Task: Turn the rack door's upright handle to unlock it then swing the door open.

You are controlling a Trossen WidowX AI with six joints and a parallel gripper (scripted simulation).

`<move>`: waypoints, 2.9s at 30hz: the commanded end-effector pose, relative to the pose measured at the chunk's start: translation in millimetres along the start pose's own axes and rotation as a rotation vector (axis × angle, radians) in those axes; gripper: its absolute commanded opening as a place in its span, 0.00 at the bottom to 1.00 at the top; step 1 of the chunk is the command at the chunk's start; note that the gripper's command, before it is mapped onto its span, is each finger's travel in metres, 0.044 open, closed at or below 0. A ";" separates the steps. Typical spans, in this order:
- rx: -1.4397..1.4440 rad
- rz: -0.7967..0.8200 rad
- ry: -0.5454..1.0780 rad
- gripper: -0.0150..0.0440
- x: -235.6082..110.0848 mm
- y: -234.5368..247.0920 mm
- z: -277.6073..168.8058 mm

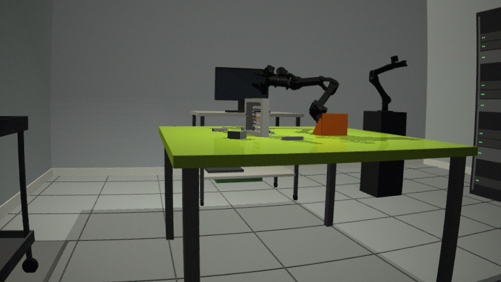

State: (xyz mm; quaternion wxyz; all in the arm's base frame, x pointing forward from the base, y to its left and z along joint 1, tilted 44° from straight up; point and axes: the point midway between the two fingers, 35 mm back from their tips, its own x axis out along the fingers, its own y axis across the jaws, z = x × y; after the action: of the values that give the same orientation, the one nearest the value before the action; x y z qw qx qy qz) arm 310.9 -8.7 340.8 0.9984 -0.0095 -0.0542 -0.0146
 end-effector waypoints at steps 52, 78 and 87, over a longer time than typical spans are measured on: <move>-0.463 -0.405 1.334 0.76 -13.0 60.2 -160.8; -0.698 -0.468 1.471 0.76 -18.2 53.8 -168.9; -0.706 -0.467 1.515 0.76 -17.5 44.0 -179.5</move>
State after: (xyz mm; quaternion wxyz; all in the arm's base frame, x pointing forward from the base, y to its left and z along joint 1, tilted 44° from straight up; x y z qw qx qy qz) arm 313.5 34.6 166.0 0.6838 -0.2923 0.6236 -0.2411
